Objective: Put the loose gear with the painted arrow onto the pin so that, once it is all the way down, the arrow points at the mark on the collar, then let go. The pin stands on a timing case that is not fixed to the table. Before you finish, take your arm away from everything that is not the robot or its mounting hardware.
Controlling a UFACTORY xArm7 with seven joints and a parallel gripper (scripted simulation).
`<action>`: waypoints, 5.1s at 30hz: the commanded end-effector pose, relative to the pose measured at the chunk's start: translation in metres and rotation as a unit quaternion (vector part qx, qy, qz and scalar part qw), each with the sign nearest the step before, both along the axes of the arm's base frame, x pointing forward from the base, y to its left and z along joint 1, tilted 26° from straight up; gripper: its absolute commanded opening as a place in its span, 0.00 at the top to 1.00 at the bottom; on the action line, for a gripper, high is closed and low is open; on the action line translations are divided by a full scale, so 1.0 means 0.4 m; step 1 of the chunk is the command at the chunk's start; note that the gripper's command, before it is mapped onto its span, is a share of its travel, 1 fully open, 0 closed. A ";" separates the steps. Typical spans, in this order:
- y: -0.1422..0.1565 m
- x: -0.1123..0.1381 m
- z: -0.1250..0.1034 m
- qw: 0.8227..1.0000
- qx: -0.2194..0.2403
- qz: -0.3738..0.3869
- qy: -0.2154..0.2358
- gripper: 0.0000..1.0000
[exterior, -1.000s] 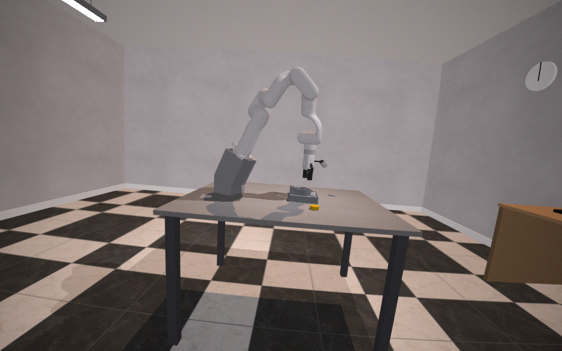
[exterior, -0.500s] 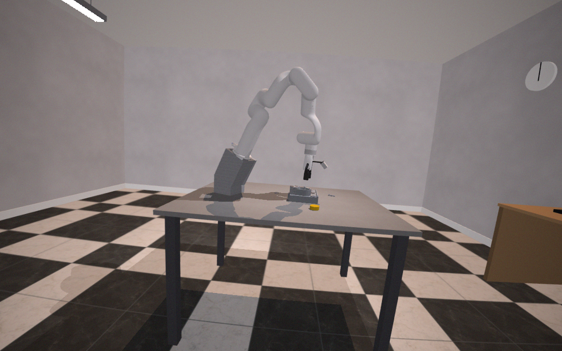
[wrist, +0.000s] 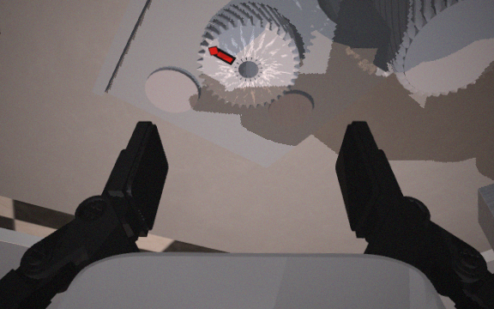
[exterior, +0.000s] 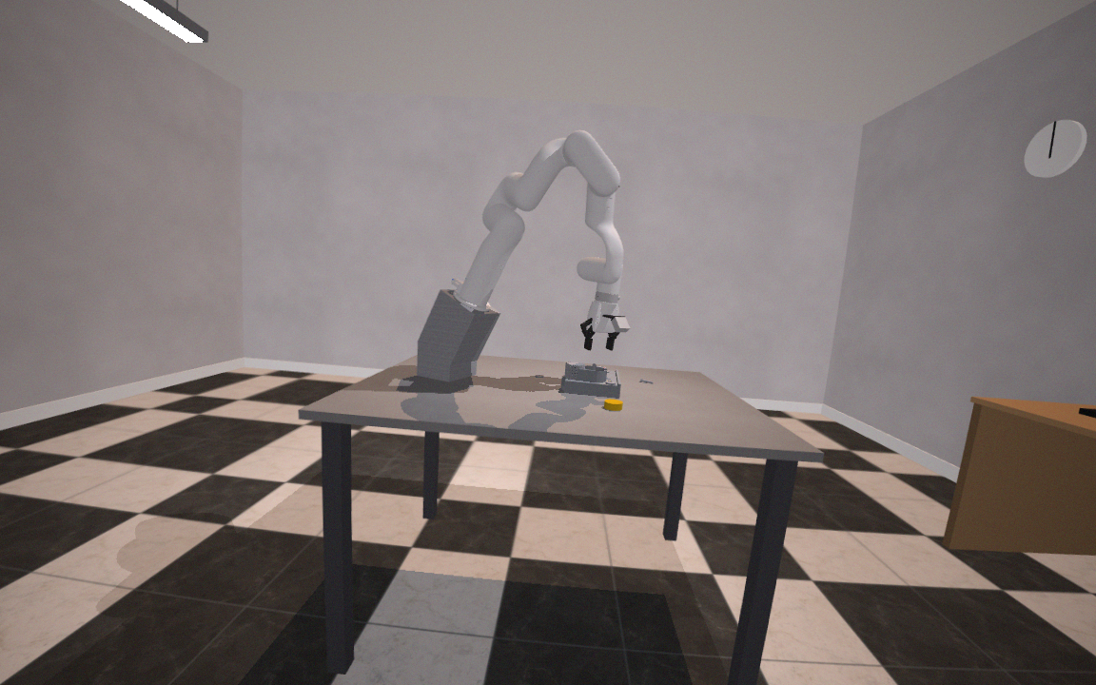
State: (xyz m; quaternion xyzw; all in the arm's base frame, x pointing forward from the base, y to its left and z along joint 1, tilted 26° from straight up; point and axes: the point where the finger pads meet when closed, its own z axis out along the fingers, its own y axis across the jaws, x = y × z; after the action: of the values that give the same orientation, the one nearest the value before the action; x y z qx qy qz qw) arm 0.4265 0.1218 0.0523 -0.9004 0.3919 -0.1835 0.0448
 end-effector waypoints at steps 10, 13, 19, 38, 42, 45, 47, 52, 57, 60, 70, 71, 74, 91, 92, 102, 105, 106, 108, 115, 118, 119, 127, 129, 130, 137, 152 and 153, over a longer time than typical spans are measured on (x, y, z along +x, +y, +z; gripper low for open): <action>0.003 0.001 0.002 0.986 0.043 -0.152 -0.048 0.07; 0.003 0.001 0.002 0.986 0.043 -0.152 -0.048 0.07; 0.003 0.001 0.002 0.986 0.043 -0.152 -0.048 0.07; 0.003 0.001 0.002 0.986 0.043 -0.152 -0.048 0.07; 0.003 0.001 0.002 0.986 0.043 -0.152 -0.048 0.07; 0.002 0.002 0.001 0.986 0.043 -0.152 -0.048 0.07; 0.002 0.002 0.000 0.986 0.043 -0.152 -0.048 0.07; 0.002 0.004 -0.005 0.986 0.043 -0.152 -0.048 0.07; 0.001 0.007 -0.011 0.986 0.043 -0.152 -0.048 0.07; 0.000 0.010 -0.018 0.986 0.043 -0.152 -0.048 0.07; -0.003 0.023 -0.047 0.986 0.043 -0.152 -0.048 0.07; -0.003 0.023 -0.047 0.986 0.043 -0.152 -0.048 0.07; -0.004 0.026 -0.053 0.986 0.043 -0.152 -0.048 0.07; -0.008 0.041 -0.087 0.986 0.043 -0.152 -0.048 0.07; -0.008 0.042 -0.088 0.986 0.043 -0.152 -0.048 0.07; -0.009 0.045 -0.094 0.986 0.043 -0.152 -0.048 0.07; -0.009 0.045 -0.094 0.986 0.043 -0.152 -0.048 0.07; -0.009 0.045 -0.094 0.986 0.043 -0.152 -0.048 0.07; -0.009 0.045 -0.094 0.986 0.043 -0.152 -0.048 0.07; -0.009 0.045 -0.094 0.986 0.043 -0.152 -0.048 0.07; -0.009 0.045 -0.094 0.986 0.043 -0.152 -0.048 0.07; -0.009 0.045 -0.094 0.986 0.043 -0.152 -0.048 0.07; -0.008 0.046 -0.094 0.986 0.043 -0.152 -0.048 0.07; -0.008 0.046 -0.094 0.986 0.043 -0.152 -0.048 0.07; -0.007 0.046 -0.093 0.986 0.043 -0.152 -0.048 0.07; -0.007 0.046 -0.093 0.986 0.043 -0.152 -0.048 0.07; -0.007 0.046 -0.093 0.986 0.043 -0.152 -0.048 0.07; -0.007 0.046 -0.093 0.986 0.043 -0.152 -0.048 0.07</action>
State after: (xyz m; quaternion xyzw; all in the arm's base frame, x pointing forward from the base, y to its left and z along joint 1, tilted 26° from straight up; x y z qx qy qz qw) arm 0.4446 0.1182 0.0142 -0.8178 0.5292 -0.2144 0.0724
